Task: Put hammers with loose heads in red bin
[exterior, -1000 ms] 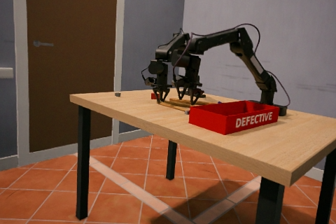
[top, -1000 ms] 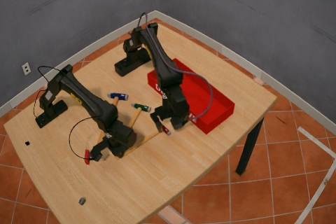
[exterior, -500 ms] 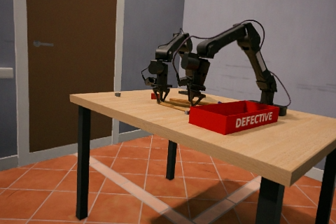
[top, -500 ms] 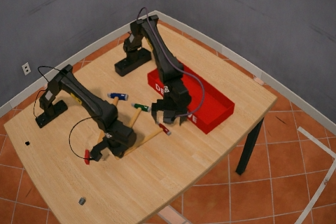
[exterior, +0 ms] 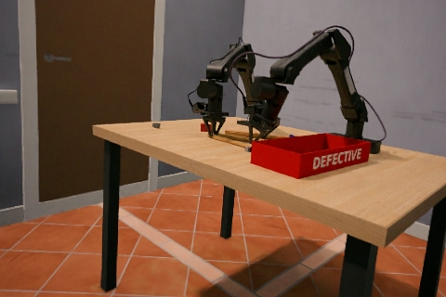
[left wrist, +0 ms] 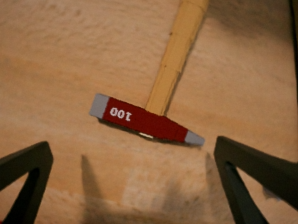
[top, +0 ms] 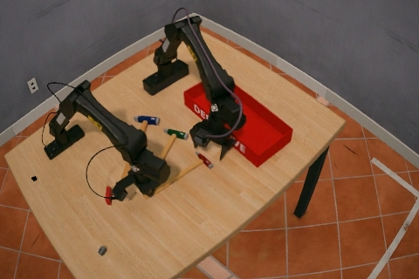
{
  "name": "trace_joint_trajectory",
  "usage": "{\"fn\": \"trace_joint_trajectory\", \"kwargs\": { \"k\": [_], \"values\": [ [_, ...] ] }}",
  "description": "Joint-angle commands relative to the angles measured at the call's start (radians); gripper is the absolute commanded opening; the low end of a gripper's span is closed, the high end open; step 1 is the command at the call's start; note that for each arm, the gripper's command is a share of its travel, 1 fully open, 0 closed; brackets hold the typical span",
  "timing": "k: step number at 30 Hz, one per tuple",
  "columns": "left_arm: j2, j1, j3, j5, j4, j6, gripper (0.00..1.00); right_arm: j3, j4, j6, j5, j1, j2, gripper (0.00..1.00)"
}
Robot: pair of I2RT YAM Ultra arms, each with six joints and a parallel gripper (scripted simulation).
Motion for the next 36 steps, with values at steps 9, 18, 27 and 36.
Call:
{"fn": "trace_joint_trajectory", "kwargs": {
  "k": [9,18,27,36],
  "values": [
    [0.001,0.050,0.015,0.135,-0.022,0.394,1.00,-0.009,-0.005,-0.006,0.026,-0.002,-0.015,0.18],
    [0.017,0.056,0.036,0.131,-0.027,0.405,1.00,-0.009,-0.005,-0.006,0.026,-0.002,-0.015,0.18],
    [0.009,0.051,0.027,0.132,-0.030,0.407,1.00,-0.009,-0.005,-0.002,0.026,-0.002,-0.008,0.18],
    [0.009,0.051,0.027,0.132,-0.030,0.407,1.00,-0.029,-0.001,0.009,0.026,0.008,-0.045,0.51]
  ]
}}
